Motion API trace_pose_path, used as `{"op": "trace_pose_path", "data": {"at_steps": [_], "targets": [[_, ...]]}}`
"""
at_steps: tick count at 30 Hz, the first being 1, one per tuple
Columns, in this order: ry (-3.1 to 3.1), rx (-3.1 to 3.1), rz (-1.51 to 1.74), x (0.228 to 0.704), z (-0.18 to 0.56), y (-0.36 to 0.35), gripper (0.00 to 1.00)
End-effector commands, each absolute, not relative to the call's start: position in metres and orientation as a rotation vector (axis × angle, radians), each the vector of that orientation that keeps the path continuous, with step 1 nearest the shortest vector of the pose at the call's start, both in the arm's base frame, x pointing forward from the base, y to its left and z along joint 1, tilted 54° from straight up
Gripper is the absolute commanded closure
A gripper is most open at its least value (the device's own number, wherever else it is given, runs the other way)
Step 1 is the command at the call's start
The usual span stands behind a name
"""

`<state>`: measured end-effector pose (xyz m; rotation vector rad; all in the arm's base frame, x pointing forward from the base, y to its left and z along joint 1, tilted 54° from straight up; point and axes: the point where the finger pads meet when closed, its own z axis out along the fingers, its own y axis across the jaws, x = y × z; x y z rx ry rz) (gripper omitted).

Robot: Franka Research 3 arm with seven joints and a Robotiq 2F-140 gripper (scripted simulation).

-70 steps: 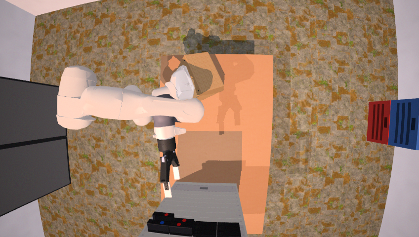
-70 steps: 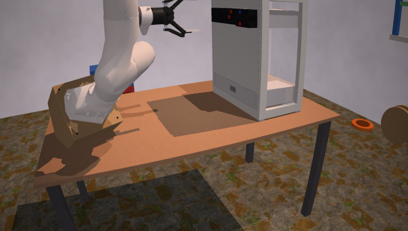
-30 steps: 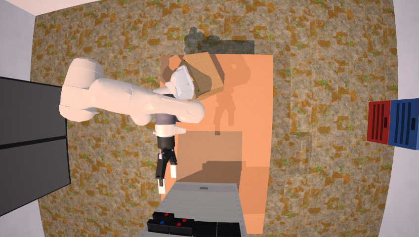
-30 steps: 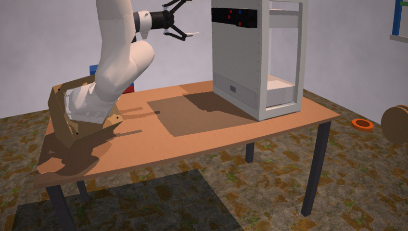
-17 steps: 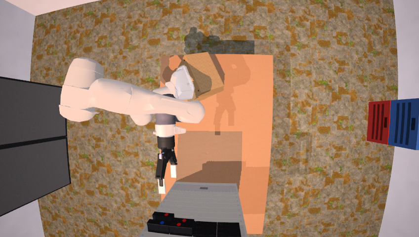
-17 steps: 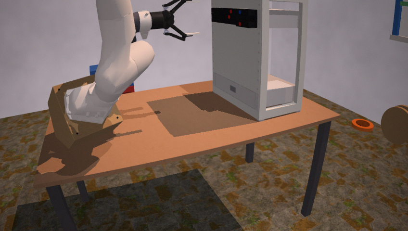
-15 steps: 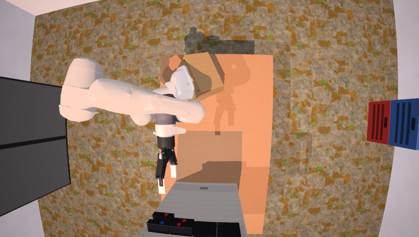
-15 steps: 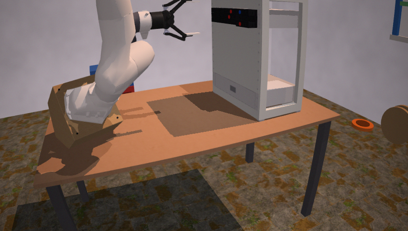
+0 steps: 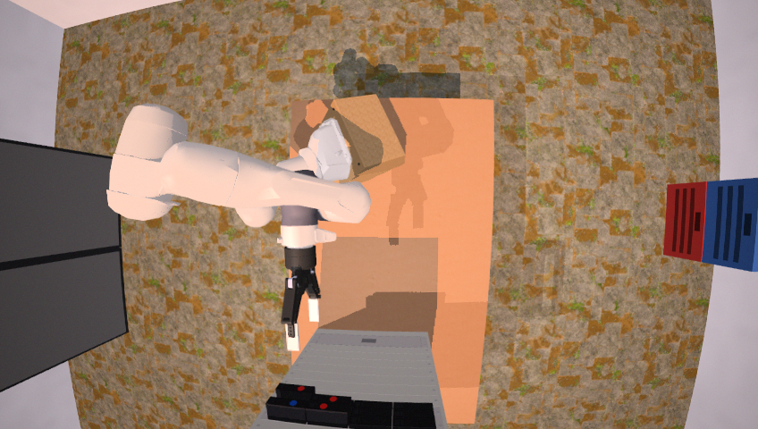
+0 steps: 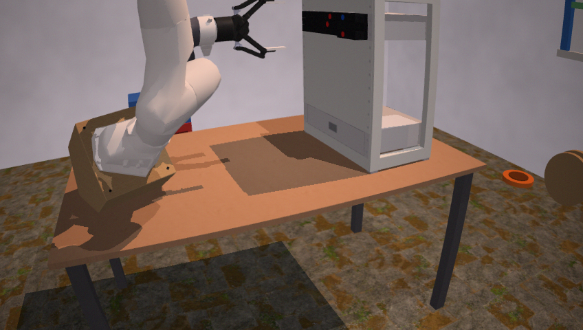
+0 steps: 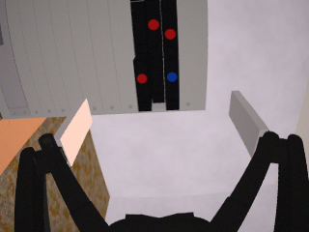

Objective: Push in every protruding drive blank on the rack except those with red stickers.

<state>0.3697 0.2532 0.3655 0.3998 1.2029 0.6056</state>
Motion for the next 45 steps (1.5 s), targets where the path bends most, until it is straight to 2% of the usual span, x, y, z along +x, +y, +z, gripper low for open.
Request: {"op": "trace_pose_path", "data": {"at_steps": [1,17,27,45], "targets": [[1.197,0.403,0.610,0.369,0.367,0.252,0.00],[1.196,0.403,0.610,0.370,0.367,0.252,0.00],[1.195,0.402,0.611,0.386,0.370,0.257,0.00],[1.195,0.402,0.611,0.470,0.387,0.279,0.00]]}}
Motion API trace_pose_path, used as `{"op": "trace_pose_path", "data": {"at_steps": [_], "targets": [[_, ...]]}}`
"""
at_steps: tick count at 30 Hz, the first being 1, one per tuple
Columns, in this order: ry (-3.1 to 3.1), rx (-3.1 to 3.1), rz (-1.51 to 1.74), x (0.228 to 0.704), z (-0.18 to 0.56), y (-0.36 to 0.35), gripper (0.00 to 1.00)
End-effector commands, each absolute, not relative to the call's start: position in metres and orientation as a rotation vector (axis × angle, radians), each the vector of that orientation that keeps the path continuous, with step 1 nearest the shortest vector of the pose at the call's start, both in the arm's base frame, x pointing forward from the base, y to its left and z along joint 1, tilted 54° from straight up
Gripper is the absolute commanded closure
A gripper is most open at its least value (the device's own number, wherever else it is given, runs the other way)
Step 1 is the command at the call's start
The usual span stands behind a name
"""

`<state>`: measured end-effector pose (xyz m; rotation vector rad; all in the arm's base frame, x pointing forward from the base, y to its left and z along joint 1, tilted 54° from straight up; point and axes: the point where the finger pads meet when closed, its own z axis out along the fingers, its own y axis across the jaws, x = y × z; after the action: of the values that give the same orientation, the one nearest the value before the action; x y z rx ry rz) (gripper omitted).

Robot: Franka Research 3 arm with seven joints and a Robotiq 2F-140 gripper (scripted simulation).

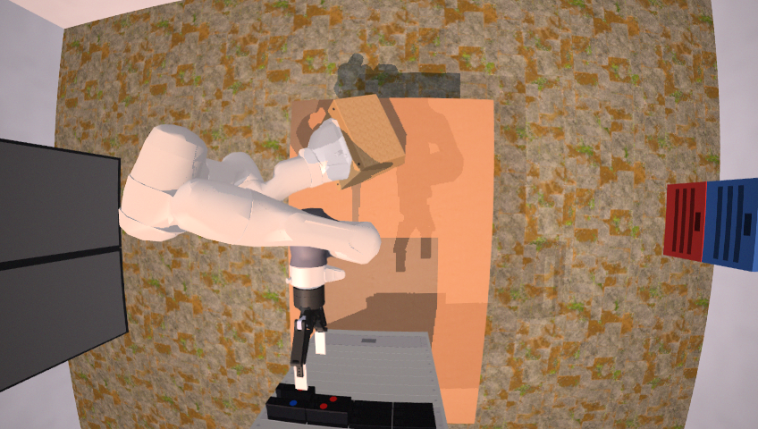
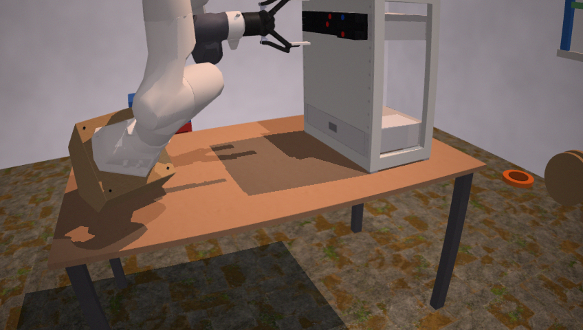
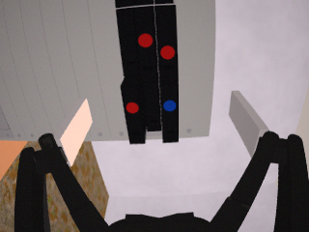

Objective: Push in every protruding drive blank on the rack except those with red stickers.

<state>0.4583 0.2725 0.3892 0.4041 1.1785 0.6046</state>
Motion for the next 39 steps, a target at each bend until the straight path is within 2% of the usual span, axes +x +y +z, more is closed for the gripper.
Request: {"op": "trace_pose_path", "data": {"at_steps": [1,13,39], "targets": [[1.195,0.402,0.611,0.475,0.388,0.280,0.00],[1.195,0.402,0.611,0.513,0.395,0.290,0.00],[1.195,0.402,0.611,0.515,0.395,0.291,0.00]]}}
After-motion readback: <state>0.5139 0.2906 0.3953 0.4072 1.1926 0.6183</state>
